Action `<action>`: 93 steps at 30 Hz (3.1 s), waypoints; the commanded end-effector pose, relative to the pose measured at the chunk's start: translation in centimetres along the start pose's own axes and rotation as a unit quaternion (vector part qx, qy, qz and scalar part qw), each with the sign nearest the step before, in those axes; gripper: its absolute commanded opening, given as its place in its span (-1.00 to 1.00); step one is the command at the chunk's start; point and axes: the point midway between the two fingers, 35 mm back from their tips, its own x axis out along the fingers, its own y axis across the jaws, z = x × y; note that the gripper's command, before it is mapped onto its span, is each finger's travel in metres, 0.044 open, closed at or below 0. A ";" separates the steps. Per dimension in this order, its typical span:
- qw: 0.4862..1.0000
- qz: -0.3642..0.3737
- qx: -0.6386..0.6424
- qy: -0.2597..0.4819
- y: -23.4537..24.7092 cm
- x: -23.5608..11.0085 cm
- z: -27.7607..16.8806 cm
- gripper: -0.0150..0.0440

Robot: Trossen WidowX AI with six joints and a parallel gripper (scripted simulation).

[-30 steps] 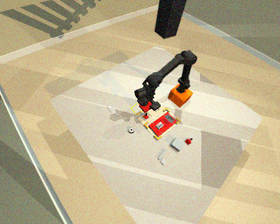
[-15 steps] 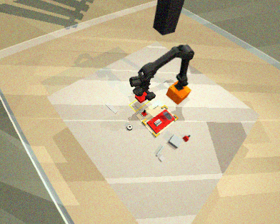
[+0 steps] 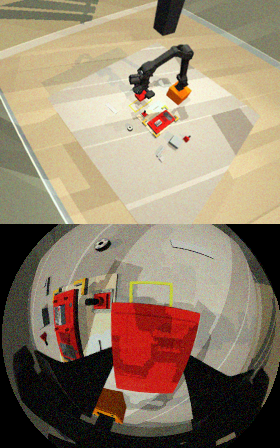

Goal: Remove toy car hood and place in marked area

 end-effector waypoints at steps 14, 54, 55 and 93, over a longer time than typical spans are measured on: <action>1.000 0.000 -0.002 0.000 -0.1 1.1 0.1 -0.49; 1.000 0.000 -0.002 0.000 -0.1 3.8 0.2 -0.49; 1.000 0.000 -0.002 0.000 -0.1 3.8 0.2 -0.49; 1.000 0.000 -0.002 0.000 -0.1 6.3 0.1 -0.49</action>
